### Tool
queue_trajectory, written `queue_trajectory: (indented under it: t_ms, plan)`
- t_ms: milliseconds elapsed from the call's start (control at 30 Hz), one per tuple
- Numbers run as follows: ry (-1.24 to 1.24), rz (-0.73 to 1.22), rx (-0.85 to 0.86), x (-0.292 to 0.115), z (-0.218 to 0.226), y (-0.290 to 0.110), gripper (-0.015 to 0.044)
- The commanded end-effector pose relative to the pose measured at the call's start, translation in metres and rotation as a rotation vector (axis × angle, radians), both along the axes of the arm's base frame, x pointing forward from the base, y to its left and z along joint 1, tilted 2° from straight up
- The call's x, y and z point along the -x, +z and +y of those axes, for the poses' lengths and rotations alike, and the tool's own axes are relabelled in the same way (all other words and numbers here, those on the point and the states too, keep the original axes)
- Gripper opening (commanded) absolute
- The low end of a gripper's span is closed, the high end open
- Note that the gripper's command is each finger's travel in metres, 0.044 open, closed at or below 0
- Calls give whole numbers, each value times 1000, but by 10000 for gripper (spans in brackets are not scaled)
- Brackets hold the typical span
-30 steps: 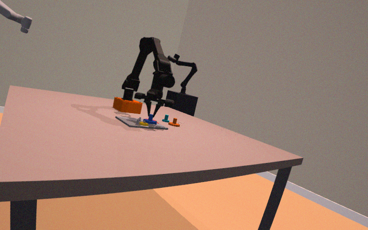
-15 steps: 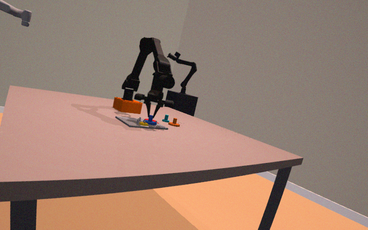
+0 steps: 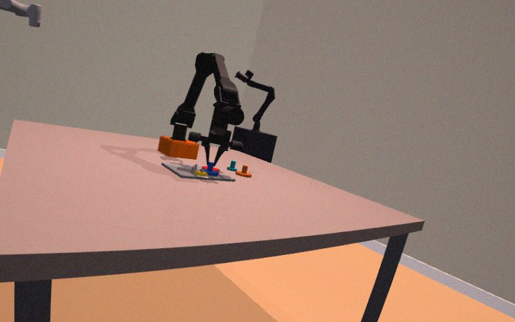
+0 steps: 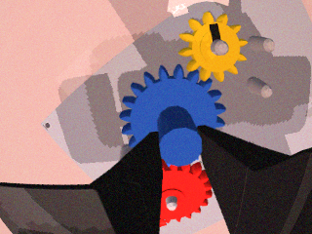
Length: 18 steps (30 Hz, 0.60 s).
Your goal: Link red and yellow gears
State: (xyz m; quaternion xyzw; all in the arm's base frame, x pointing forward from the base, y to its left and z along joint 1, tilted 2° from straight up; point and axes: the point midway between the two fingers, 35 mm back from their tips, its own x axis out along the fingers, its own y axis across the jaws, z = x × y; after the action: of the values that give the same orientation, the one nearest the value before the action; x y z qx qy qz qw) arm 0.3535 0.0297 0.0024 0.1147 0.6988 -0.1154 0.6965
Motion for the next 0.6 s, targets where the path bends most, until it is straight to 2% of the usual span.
queue_trajectory:
  t_ms: [0, 67, 200, 400, 500, 567]
  plan:
    - [-23, -1, 1, 0, 0, 1, 105]
    - [-59, -1, 1, 0, 0, 2, 140]
    - [-107, -1, 1, 0, 0, 7, 140]
    - [-143, -1, 1, 0, 0, 47, 140]
    - [-145, -1, 1, 0, 0, 49, 140]
    - [-135, -4, 0, -1, 0, 54, 193]
